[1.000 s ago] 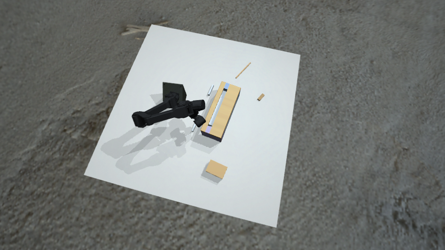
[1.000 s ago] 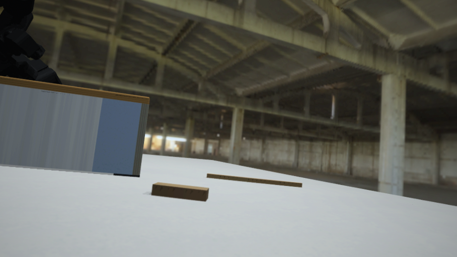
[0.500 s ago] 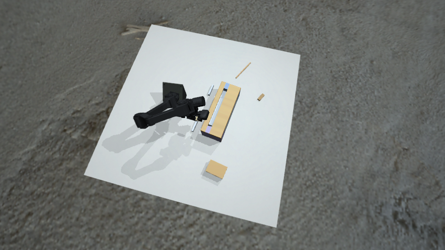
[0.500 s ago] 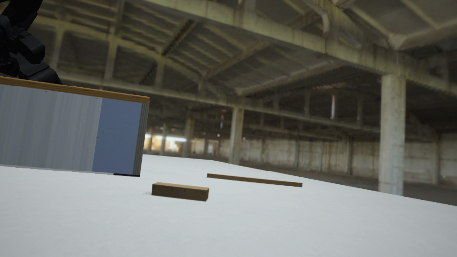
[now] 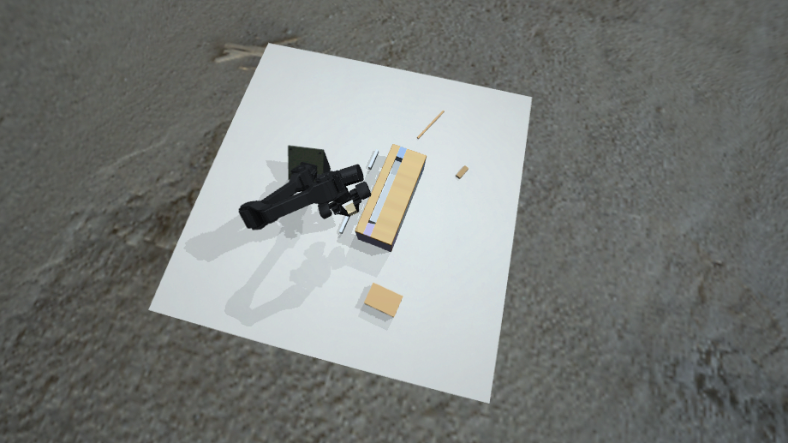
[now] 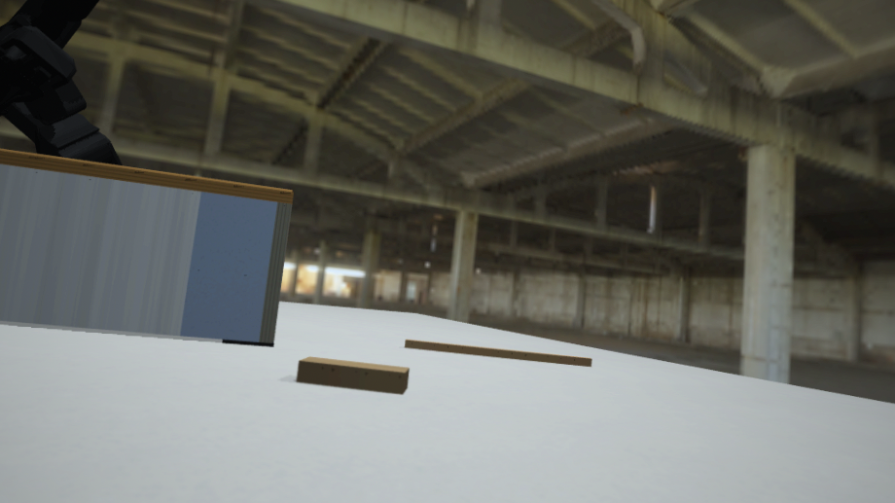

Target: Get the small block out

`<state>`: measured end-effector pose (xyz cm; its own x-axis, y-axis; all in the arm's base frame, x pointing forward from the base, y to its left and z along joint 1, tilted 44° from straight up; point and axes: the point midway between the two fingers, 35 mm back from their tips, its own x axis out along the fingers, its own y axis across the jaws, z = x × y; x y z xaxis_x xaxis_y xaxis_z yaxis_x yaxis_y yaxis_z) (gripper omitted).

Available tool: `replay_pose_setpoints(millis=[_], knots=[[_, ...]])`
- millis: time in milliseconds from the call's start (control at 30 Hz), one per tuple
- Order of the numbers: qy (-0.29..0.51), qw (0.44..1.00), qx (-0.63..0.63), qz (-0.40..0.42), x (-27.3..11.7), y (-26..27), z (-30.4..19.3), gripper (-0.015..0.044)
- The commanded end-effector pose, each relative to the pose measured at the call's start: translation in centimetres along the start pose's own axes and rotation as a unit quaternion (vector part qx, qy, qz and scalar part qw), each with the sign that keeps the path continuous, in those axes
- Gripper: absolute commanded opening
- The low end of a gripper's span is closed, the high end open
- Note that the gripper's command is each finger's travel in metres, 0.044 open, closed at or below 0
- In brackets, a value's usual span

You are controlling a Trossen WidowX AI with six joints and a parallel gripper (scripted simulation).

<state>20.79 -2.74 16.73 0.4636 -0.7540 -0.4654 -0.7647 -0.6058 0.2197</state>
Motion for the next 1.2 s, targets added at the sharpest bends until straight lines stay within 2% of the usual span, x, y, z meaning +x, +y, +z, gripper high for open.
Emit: replay_pose_setpoints(millis=[0,233,1167], knots=[[0.011,0.996,-0.089,-0.002,-0.44,-0.26,-0.37,0.0000],[0.023,0.979,-0.204,-0.002,-0.91,-0.53,-0.63,0.0000],[0.023,0.979,-0.204,-0.002,-0.91,-0.53,-0.63,0.0000]])
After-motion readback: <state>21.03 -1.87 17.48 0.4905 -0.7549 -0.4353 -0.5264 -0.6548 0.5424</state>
